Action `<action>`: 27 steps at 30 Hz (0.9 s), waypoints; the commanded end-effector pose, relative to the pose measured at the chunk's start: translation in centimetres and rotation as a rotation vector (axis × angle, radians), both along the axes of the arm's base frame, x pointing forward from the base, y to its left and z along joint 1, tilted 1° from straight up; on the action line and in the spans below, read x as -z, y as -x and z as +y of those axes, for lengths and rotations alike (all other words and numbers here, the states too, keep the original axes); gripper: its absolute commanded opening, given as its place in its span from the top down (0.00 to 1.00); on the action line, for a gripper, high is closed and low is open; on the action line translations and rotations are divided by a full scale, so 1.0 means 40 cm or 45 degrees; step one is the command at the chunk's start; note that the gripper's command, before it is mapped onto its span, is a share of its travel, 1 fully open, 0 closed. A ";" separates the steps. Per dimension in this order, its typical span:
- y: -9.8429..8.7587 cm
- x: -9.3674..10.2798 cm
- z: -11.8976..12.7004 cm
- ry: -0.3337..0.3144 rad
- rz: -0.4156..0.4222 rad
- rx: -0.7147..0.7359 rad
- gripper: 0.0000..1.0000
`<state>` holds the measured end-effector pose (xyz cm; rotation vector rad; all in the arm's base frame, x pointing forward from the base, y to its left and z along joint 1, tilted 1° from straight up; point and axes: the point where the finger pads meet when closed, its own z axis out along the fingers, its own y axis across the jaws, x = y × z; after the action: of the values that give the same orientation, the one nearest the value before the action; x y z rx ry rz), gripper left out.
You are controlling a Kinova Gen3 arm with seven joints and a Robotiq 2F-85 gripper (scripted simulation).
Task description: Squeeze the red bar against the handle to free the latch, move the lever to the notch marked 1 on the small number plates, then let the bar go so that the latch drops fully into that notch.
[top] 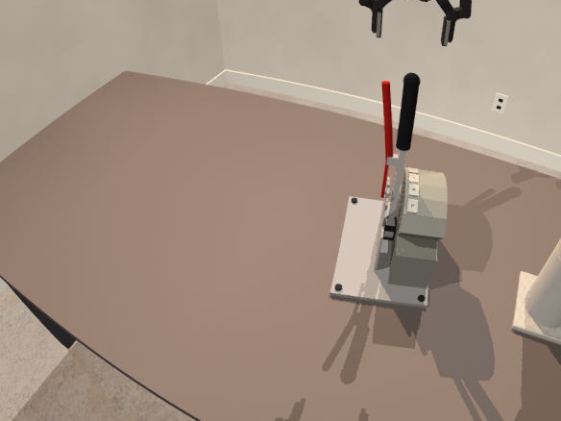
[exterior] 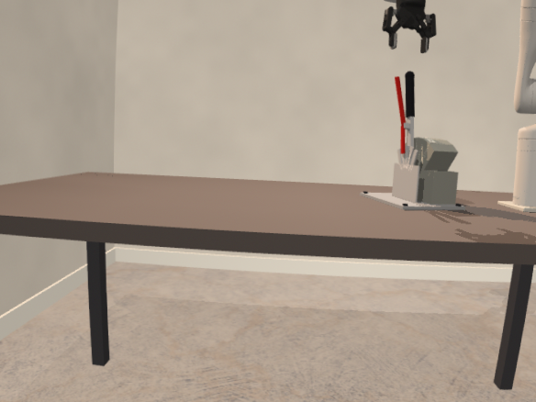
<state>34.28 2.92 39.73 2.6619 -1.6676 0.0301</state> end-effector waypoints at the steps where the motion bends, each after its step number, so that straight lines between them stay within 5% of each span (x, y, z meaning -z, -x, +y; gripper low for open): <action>1: 0.000 0.000 0.000 0.000 -0.001 0.000 0.02; 27: 0.001 0.043 0.000 0.000 -0.001 0.000 0.02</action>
<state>34.31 2.89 38.15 2.6632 -1.6678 0.0336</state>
